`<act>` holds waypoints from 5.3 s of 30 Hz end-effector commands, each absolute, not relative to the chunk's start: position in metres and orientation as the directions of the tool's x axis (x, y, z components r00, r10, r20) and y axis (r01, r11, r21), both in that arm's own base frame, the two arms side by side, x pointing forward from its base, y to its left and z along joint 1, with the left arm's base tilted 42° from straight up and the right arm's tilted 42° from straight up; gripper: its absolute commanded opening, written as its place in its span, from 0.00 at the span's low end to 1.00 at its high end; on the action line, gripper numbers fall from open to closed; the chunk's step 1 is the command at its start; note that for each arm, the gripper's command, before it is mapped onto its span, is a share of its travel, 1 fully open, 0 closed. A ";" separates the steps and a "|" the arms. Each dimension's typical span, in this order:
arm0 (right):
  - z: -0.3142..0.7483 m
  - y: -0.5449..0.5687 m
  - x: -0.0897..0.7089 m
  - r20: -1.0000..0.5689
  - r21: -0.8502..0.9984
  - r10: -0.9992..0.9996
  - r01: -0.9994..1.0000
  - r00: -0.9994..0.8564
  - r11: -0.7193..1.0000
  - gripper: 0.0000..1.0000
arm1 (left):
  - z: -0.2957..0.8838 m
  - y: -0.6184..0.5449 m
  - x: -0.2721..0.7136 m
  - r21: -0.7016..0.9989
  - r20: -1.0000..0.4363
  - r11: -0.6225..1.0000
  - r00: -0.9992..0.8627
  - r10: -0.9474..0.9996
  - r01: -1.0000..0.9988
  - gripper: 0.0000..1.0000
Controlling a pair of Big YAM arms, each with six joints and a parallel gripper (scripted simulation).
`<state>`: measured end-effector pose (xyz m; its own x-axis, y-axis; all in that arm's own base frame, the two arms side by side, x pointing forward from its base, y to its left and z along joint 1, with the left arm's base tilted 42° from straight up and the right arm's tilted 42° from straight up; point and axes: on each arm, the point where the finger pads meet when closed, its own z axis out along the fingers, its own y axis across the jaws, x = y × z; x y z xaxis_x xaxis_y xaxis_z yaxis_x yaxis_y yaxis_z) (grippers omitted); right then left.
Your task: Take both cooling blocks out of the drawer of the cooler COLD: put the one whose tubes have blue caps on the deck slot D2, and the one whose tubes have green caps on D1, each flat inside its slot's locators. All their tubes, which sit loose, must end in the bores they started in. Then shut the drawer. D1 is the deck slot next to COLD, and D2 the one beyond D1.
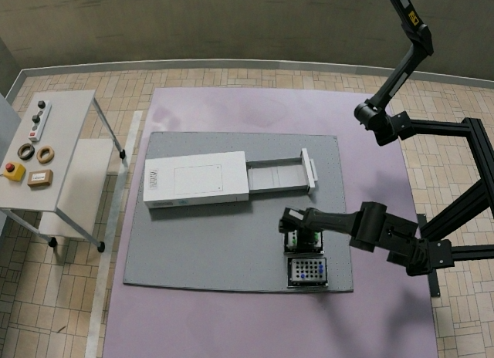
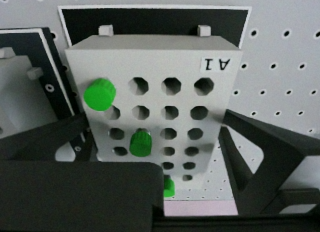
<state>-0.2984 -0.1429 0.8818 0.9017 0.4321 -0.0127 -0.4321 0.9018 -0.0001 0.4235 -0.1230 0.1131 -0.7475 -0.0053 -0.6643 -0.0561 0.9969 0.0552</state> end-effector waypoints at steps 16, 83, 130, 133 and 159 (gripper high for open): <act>0.883 -0.148 -0.309 0.005 -0.001 0.431 -0.431 0.902 0.902 0.00 | 0.124 -0.127 0.429 0.046 -0.683 0.998 -0.731 -0.006 -0.051 1.00; 0.883 -0.148 -0.309 0.005 -0.001 0.431 -0.431 0.902 0.902 0.00 | 0.220 -0.141 0.360 0.019 -0.704 0.999 -0.710 -0.022 -0.049 1.00; 0.883 -0.148 -0.309 0.005 -0.001 0.431 -0.431 0.902 0.902 0.00 | 0.210 -0.136 0.356 0.039 -0.687 0.998 -0.727 -0.011 -0.051 1.00; 0.883 -0.148 -0.309 0.005 -0.001 0.431 -0.431 0.902 0.902 0.00 | 0.210 -0.136 0.356 0.039 -0.687 0.998 -0.727 -0.011 -0.051 1.00; 0.883 -0.148 -0.309 0.005 -0.001 0.431 -0.431 0.902 0.902 0.00 | 0.188 -0.211 0.337 0.357 -0.581 0.881 -0.664 0.470 0.311 0.00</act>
